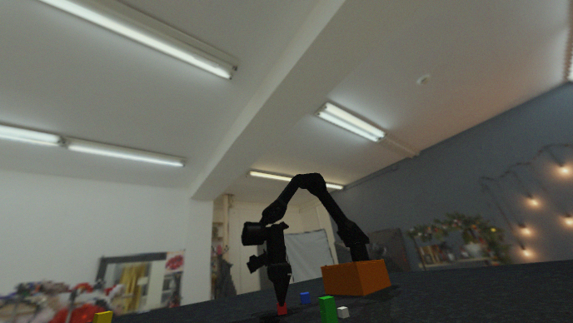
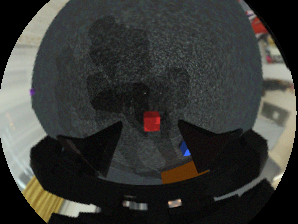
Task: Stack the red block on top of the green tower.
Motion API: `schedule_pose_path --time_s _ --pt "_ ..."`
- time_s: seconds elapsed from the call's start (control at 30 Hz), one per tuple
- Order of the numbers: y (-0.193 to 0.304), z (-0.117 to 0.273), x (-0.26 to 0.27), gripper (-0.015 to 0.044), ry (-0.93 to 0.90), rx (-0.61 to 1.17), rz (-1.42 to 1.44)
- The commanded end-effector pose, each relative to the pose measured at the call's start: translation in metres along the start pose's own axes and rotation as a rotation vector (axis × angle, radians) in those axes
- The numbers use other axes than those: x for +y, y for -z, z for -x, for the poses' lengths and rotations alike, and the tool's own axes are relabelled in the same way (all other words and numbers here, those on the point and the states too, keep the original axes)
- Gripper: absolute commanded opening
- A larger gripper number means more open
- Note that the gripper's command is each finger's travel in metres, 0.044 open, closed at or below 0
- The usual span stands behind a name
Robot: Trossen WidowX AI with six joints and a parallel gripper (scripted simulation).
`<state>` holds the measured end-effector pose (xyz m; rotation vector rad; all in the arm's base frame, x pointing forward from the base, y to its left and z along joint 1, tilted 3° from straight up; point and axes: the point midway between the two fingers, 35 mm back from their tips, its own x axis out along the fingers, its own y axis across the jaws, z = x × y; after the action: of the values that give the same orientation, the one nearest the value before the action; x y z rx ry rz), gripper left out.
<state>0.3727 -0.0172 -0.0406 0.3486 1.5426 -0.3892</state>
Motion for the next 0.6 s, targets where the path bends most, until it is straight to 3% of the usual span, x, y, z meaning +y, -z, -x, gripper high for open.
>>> schedule_pose_path --time_s 0.0,0.57 --pt "0.0026 -0.0085 -0.002 0.044 0.009 0.009 0.006" --pt "0.0029 -0.0176 -0.0023 0.044 0.009 0.009 0.006"
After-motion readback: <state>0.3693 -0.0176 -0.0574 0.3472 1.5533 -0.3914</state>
